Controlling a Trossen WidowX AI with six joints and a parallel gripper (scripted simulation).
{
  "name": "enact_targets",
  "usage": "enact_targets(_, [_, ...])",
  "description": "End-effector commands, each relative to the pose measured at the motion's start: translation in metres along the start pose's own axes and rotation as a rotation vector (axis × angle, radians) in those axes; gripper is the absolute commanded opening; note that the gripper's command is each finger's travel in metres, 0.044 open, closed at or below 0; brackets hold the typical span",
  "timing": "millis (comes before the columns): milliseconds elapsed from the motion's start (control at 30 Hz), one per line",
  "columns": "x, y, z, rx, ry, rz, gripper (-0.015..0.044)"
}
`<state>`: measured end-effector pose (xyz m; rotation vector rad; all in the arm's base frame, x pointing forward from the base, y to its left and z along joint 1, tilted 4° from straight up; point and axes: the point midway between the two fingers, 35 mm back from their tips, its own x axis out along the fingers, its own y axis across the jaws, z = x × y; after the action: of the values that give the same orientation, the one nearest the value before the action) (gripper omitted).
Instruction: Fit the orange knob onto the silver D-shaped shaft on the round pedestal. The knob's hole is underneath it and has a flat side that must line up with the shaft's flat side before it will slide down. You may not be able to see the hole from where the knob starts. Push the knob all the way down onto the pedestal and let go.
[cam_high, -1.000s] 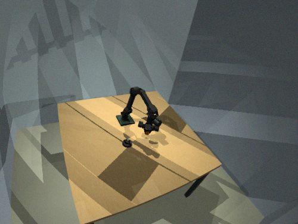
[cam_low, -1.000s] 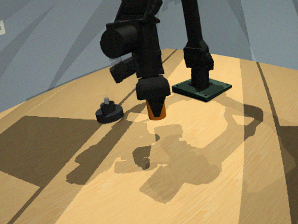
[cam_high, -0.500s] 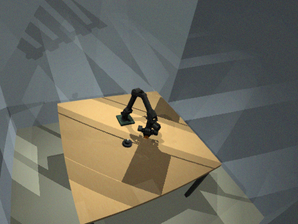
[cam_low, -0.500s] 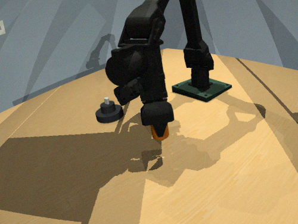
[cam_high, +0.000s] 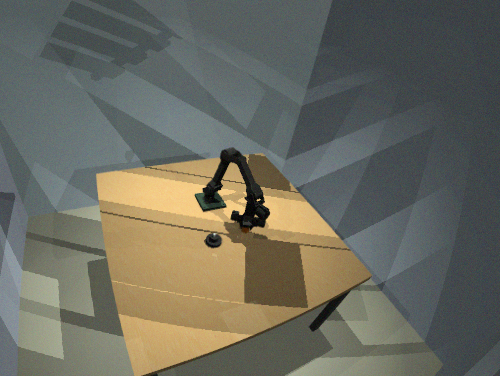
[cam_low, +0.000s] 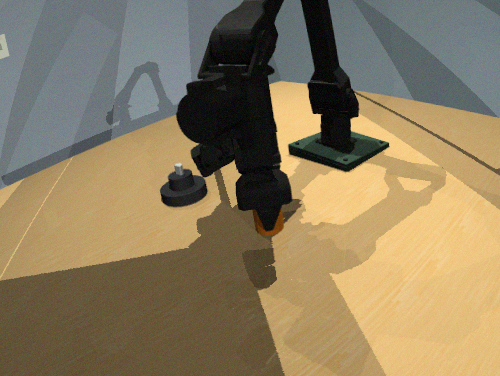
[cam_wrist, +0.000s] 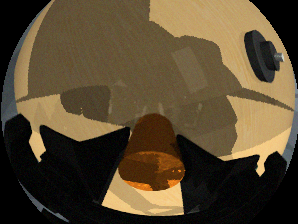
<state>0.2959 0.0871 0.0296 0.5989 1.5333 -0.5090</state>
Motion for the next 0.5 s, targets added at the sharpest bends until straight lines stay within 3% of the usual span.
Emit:
enact_targets(0, [0.0,0.0,0.0,0.0,0.001,-0.001,0.024])
enact_targets(300, [0.0,0.0,0.0,0.0,0.001,-0.001,0.024])
enact_targets(367, [-0.01,0.001,0.001,0.0,0.0,-0.001,0.0292])
enact_targets(467, [-0.056,0.002,0.001,0.002,-0.002,-0.002,0.0371])
